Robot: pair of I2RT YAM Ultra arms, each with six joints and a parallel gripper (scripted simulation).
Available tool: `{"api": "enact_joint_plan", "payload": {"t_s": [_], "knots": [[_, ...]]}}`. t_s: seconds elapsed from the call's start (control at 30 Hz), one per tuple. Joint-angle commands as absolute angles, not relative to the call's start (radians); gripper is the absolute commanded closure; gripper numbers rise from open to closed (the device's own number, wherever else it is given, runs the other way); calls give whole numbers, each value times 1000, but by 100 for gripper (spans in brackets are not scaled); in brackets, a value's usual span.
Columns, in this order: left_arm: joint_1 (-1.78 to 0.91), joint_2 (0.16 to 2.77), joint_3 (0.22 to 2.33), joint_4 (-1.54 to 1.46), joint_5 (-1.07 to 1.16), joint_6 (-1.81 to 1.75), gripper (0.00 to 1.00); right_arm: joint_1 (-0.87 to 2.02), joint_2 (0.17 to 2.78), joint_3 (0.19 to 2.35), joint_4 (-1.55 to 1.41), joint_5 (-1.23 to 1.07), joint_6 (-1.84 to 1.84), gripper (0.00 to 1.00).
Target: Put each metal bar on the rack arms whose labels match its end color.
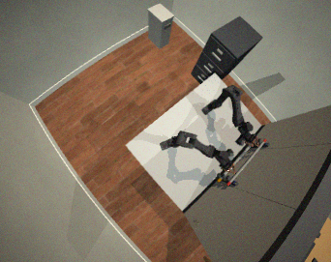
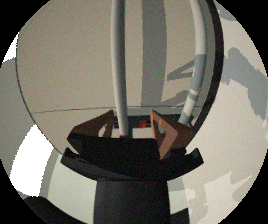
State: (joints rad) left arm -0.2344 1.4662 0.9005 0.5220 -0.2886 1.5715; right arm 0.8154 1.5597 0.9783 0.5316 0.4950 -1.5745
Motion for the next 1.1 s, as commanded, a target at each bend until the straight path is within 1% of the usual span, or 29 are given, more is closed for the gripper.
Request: {"api": "enact_joint_plan", "payload": {"t_s": [0.0, 0.63, 1.07], "knots": [[-220, 1486, 949, 538, -278, 1572, 36, 802, 1571, 1030, 544, 478, -1572, 36], [-203, 1562, 1022, 542, -261, 1572, 36, 775, 1640, 1102, 541, 451, -1572, 36], [-203, 1565, 1025, 542, -260, 1571, 54, 775, 1643, 1106, 540, 451, -1571, 55]]}}
